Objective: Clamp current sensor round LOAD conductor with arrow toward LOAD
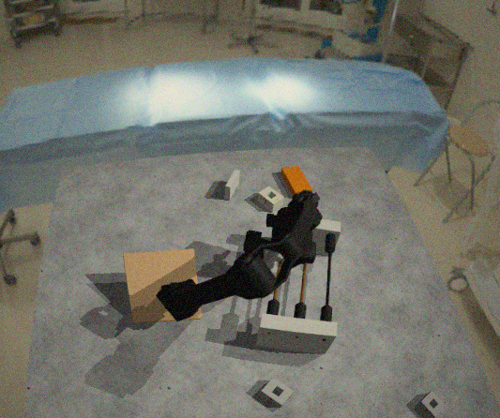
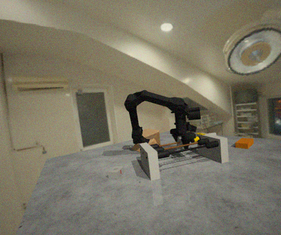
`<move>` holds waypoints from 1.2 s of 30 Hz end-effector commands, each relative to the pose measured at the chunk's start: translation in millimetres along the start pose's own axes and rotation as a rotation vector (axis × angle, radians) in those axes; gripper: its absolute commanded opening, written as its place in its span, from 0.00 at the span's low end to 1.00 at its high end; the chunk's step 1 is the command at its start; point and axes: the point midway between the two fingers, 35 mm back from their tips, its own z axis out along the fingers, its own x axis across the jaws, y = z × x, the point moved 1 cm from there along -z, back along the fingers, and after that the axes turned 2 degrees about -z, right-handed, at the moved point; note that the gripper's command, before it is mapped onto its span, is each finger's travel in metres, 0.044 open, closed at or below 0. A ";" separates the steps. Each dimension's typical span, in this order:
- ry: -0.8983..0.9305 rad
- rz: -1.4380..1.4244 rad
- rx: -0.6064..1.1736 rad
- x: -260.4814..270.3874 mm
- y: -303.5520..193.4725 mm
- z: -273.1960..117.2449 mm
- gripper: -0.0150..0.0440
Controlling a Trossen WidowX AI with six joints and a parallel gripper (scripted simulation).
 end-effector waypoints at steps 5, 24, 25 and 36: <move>0.005 -0.003 0.000 1.2 -0.2 0.2 0.25; 0.005 -0.003 0.000 1.2 -0.2 0.2 0.25; 0.005 -0.003 0.000 1.2 -0.2 0.2 0.25; -0.167 -0.003 0.006 1.8 0.9 -6.5 0.25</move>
